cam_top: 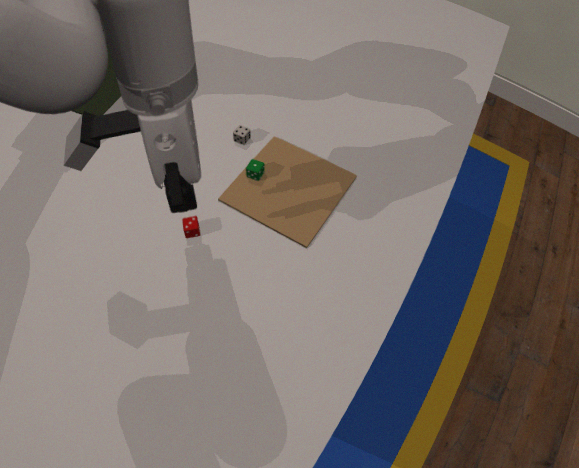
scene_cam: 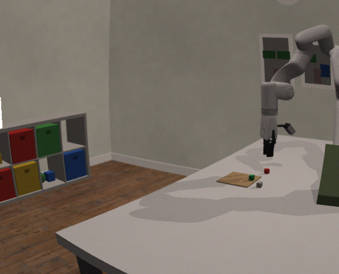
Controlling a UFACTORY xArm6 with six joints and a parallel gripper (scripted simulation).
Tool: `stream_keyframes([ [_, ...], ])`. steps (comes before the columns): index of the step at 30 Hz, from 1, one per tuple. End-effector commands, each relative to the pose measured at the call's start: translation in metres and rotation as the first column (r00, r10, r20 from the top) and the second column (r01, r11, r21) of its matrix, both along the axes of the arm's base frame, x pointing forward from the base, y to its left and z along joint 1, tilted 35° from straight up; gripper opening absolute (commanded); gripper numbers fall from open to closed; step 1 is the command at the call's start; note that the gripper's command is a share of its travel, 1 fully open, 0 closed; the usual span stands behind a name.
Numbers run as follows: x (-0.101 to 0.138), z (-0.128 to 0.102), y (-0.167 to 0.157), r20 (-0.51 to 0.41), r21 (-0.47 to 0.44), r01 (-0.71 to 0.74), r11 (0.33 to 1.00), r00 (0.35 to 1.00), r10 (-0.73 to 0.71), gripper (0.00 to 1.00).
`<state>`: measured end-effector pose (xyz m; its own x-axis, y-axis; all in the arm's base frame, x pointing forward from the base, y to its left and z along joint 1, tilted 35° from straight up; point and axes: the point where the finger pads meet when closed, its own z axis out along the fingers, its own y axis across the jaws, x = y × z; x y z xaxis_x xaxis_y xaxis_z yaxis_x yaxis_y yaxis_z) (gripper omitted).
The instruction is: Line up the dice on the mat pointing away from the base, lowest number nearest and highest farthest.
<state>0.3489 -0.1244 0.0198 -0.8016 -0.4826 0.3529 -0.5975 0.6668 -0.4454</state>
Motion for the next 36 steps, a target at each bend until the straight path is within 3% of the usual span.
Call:
stream_keyframes([
  [1,0.001,0.001,0.0,0.003,0.0,-0.001,1.0,1.0,0.001,0.36],
  [36,0.001,-0.011,-0.007,0.003,0.0,-0.001,1.0,1.0,0.001,0.36],
])
